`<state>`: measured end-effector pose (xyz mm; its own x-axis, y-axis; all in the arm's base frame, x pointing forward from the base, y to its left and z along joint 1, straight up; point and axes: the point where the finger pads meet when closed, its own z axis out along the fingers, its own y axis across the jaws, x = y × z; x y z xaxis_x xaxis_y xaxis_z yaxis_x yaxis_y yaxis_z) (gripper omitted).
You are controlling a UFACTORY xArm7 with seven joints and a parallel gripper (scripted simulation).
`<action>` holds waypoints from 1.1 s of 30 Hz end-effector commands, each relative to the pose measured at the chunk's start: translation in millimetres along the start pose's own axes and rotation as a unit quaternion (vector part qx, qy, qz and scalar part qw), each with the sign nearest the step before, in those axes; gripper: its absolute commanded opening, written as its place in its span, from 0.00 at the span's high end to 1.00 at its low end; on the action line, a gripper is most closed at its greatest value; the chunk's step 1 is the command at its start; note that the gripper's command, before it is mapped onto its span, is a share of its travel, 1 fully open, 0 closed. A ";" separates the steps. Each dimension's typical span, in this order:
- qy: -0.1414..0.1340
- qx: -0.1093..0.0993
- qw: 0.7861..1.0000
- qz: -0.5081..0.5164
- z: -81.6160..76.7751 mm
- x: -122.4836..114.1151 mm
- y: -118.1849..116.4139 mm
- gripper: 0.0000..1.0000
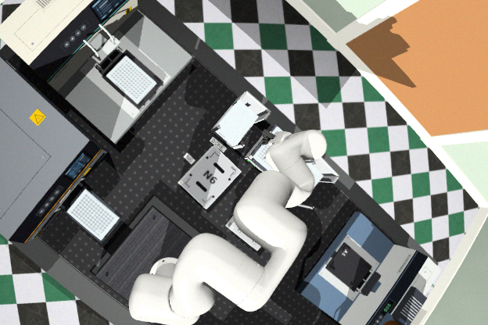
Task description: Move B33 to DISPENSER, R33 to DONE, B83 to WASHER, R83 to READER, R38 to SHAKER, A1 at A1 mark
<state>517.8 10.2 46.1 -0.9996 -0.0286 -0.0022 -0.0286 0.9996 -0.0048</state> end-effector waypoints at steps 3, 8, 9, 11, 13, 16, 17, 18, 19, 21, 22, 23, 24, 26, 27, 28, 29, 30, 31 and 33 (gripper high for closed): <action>-0.002 0.000 1.000 0.000 -0.4 -1.7 -0.1 1.00; -0.002 0.000 1.000 0.000 1.3 -1.7 -0.1 1.00; -0.002 0.000 1.000 0.000 1.3 -1.7 -0.1 1.00; -0.002 0.000 1.000 0.000 1.6 -1.7 -0.1 1.00; -0.002 0.000 1.000 0.000 2.3 -1.7 -0.1 1.00; -0.002 0.000 1.000 0.000 3.3 -1.7 -0.1 1.00; -0.002 0.000 1.000 0.000 3.6 -1.7 -0.1 1.00; -0.002 0.000 1.000 0.000 4.0 -1.7 -0.1 1.00; -0.002 0.000 1.000 0.000 4.3 -1.7 -0.1 1.00; -0.002 0.000 1.000 0.000 5.0 -1.7 -0.1 1.00; -0.002 0.000 1.000 0.000 5.3 -1.7 -0.1 1.00; -0.002 0.000 1.000 0.000 5.6 -1.7 -0.1 1.00; -0.002 0.000 1.000 0.000 6.0 -1.7 -0.1 1.00; -0.002 0.000 1.000 0.000 6.3 -1.7 -0.1 1.00; -0.002 0.000 1.000 0.000 6.3 -1.7 -0.1 1.00; -0.002 0.000 1.000 0.000 6.6 -1.7 -0.1 1.00; -0.002 0.000 1.000 0.000 7.0 -1.7 -0.1 1.00; -0.002 0.000 1.000 0.000 7.3 -1.7 -0.1 1.00; -0.002 0.000 1.000 0.000 7.6 -1.7 -0.1 1.00; -0.002 0.000 1.000 0.000 8.3 -1.7 -0.1 1.00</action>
<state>517.7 10.1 36.4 -0.9996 -0.0286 -0.0019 -0.0286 0.9996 -0.0049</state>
